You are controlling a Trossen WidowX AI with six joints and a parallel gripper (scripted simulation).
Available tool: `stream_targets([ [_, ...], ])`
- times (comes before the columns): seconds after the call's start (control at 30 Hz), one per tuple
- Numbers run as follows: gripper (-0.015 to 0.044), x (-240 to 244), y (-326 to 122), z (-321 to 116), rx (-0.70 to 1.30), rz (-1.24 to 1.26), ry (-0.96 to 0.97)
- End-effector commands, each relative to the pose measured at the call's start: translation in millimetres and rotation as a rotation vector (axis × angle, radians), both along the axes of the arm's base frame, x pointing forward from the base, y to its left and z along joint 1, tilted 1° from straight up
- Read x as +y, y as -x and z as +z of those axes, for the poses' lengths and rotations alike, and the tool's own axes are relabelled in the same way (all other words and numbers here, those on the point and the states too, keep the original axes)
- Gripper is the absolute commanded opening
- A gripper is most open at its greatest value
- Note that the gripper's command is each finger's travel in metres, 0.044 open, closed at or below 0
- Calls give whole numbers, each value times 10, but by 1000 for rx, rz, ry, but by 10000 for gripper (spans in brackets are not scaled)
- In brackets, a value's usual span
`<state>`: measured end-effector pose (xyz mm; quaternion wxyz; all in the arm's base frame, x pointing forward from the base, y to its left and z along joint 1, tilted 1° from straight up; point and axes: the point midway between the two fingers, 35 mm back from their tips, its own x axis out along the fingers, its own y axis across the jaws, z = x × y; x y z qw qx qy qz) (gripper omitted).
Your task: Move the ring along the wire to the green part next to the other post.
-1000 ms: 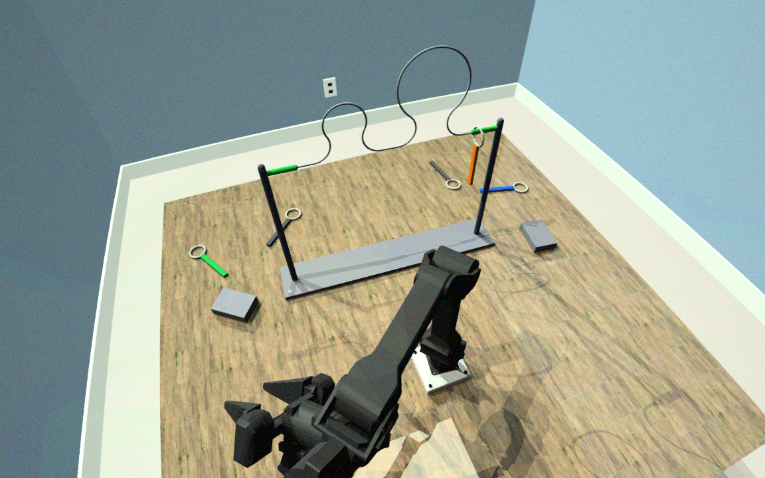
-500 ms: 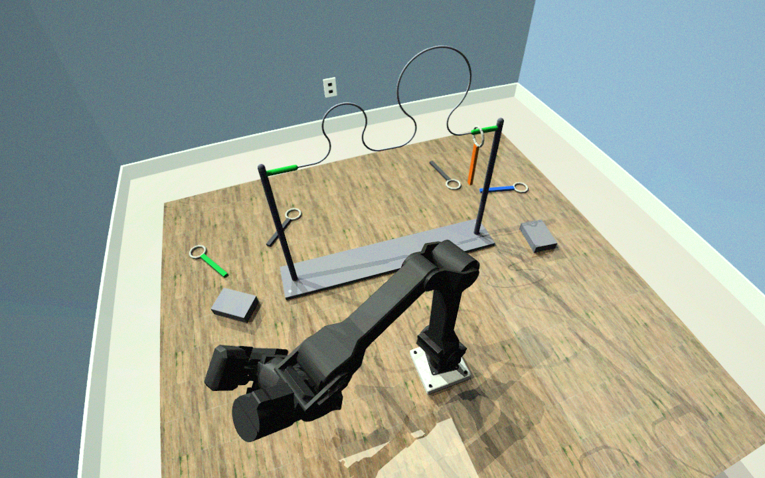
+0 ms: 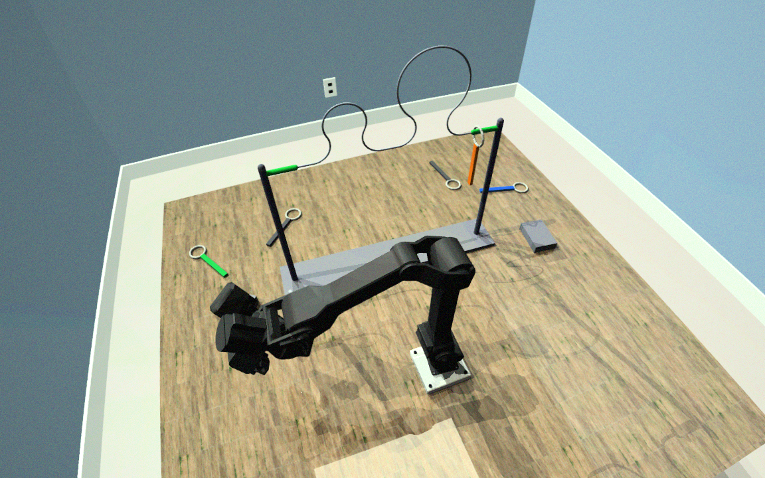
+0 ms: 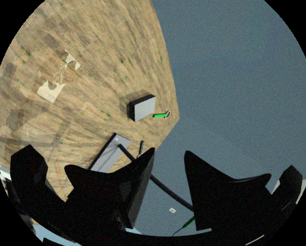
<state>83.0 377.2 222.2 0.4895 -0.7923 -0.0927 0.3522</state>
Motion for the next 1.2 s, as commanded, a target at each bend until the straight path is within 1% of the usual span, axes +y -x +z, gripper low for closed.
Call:
stream_targets([
  [0.0,160,-57,-363,-175,90,-84,-39],
  [0.3,160,-323,-1120,-526,273,-269,-148],
  [0.63,160,-818,-1845,-864,455,-474,-312],
  [0.9,160,-1208,-2343,-942,549,-603,-535],
  [1.17,160,-1695,-2761,-965,609,-705,-768],
])
